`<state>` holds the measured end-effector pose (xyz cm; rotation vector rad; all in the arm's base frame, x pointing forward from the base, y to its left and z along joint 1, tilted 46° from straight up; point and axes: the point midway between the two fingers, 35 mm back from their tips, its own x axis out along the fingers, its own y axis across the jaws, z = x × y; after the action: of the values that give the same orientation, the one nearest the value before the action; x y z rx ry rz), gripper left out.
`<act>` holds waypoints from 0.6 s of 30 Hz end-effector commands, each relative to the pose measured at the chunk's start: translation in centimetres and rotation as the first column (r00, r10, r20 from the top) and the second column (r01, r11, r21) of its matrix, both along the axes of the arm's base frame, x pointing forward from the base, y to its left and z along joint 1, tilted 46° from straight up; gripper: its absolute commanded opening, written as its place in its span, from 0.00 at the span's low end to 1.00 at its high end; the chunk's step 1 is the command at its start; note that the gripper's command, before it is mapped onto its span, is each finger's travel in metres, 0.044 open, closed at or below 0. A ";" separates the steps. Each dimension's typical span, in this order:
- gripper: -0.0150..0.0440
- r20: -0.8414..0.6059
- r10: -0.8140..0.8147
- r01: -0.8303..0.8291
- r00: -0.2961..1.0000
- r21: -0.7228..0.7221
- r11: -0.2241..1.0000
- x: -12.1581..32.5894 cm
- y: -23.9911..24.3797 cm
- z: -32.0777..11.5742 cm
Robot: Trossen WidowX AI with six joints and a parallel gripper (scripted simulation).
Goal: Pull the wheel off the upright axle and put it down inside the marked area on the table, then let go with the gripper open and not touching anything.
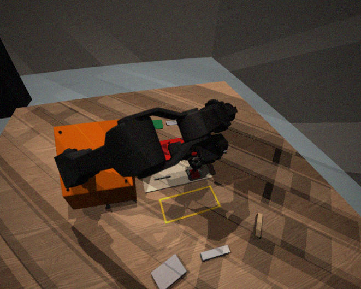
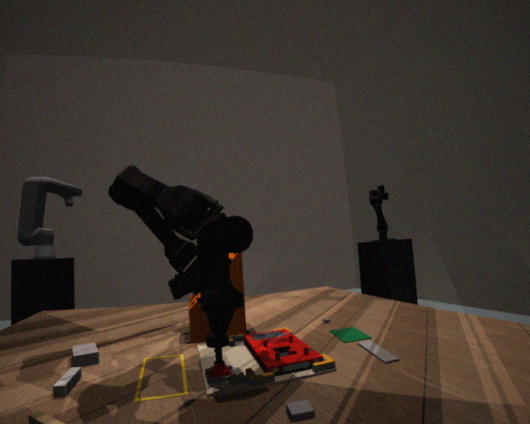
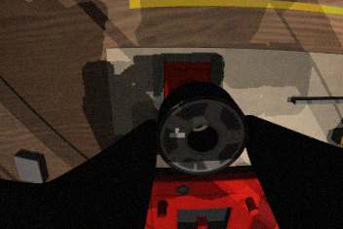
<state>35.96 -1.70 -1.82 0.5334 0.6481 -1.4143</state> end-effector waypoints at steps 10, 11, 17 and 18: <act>0.25 0.005 -0.004 0.004 1.000 0.006 1.000 -0.1 1.6 1.5; 0.25 0.005 -0.004 0.003 1.000 0.006 1.000 -0.2 2.1 2.0; 0.25 -0.008 0.003 -0.003 1.000 -0.002 1.000 -0.7 2.2 2.3; 0.25 -0.008 0.003 -0.003 1.000 -0.002 1.000 -0.7 2.0 2.6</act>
<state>35.41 1.01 0.45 0.5285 0.6506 -1.4060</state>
